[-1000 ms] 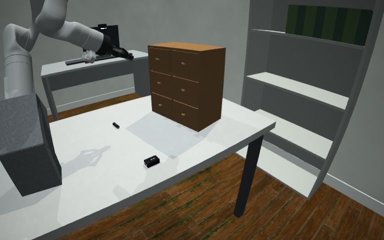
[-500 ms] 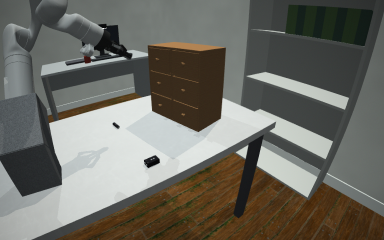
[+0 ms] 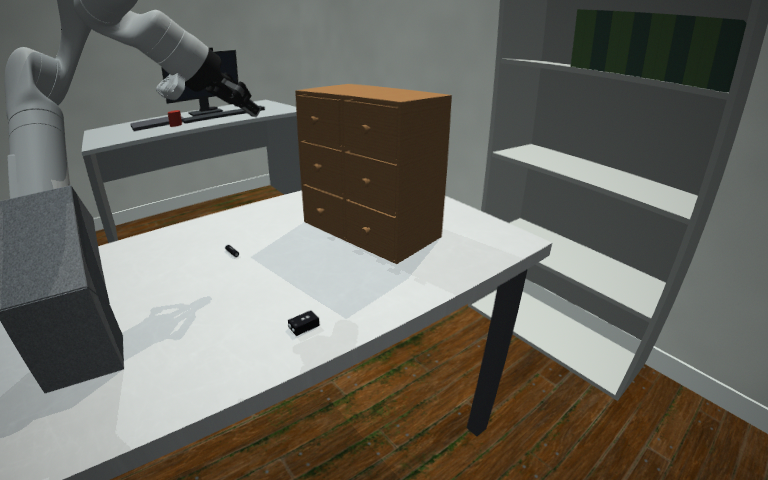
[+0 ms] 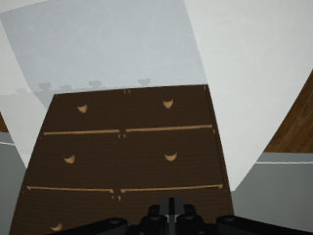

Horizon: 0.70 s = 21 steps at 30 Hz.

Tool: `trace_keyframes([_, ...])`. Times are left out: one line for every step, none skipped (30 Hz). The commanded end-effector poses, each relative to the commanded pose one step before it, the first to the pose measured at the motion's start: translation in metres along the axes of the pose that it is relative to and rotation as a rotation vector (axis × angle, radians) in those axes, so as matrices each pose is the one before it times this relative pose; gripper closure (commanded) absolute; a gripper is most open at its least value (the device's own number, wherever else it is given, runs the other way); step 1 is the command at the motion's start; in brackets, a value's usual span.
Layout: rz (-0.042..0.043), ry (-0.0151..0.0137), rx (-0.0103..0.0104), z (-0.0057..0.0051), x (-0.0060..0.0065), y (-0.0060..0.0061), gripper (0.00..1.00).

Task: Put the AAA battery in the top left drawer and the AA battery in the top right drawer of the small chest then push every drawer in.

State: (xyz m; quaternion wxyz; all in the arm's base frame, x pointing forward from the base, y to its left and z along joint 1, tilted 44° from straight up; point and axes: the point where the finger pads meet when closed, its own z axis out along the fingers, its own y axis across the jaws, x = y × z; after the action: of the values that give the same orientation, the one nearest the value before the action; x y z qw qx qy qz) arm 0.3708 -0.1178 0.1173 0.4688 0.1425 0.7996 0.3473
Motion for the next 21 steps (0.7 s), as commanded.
trace_keyframes([-0.02442,0.00611,0.00442,-0.00207,-0.00677,0.00036,1.0])
trace_keyframes([0.0,0.0,0.0,0.0,0.0,0.0,1.0])
trace_keyframes([-0.00001,0.00793,0.00069,-0.00087,-0.00011,-0.00013,1.0])
trace_keyframes([0.0,0.00748,-0.00063,-0.00073,-0.00016,0.00012,1.0])
trace_keyframes([0.0,0.00761,-0.0004,-0.00076,-0.00014,0.00007,1.0])
trace_keyframes([0.0,0.00773,-0.00017,-0.00079,-0.00012,0.00003,1.0])
trace_keyframes([0.00001,0.00784,0.00008,-0.00082,-0.00011,-0.00001,1.0])
trace_keyframes([0.00001,0.00794,0.00032,-0.00085,-0.00009,-0.00006,1.0])
trace_keyframes([0.00002,0.00803,0.00057,-0.00088,-0.00008,-0.00011,1.0])
trace_keyframes([-0.00002,0.00783,-0.00024,-0.0008,-0.00011,0.00004,1.0])
trace_keyframes([-0.00002,0.00784,-0.00041,-0.00078,-0.0001,0.00007,1.0])
trace_keyframes([-0.00001,0.00795,-0.00019,-0.00081,-0.00008,0.00003,1.0])
trace_keyframes([0.00001,0.00805,0.00004,-0.00084,-0.00006,-0.00001,1.0])
trace_keyframes([0.00003,0.00814,0.00027,-0.00087,-0.00005,-0.00005,1.0])
trace_keyframes([0.00004,0.00823,0.00051,-0.0009,-0.00003,-0.00009,1.0])
trace_keyframes([-0.00003,0.00811,-0.00011,-0.00084,-0.00006,0.00001,1.0])
trace_keyframes([-0.00005,0.00811,-0.0004,-0.00081,-0.00007,0.00006,1.0])
trace_keyframes([0.0,0.0,0.0,0.0,0.0,0.0,1.0])
trace_keyframes([0.0,0.0,0.0,0.0,0.0,0.0,1.0])
trace_keyframes([-0.00002,0.00821,-0.00019,-0.00084,-0.00005,0.00003,1.0])
trace_keyframes([0.00001,0.0083,0.00003,-0.00087,-0.00003,0.0,1.0])
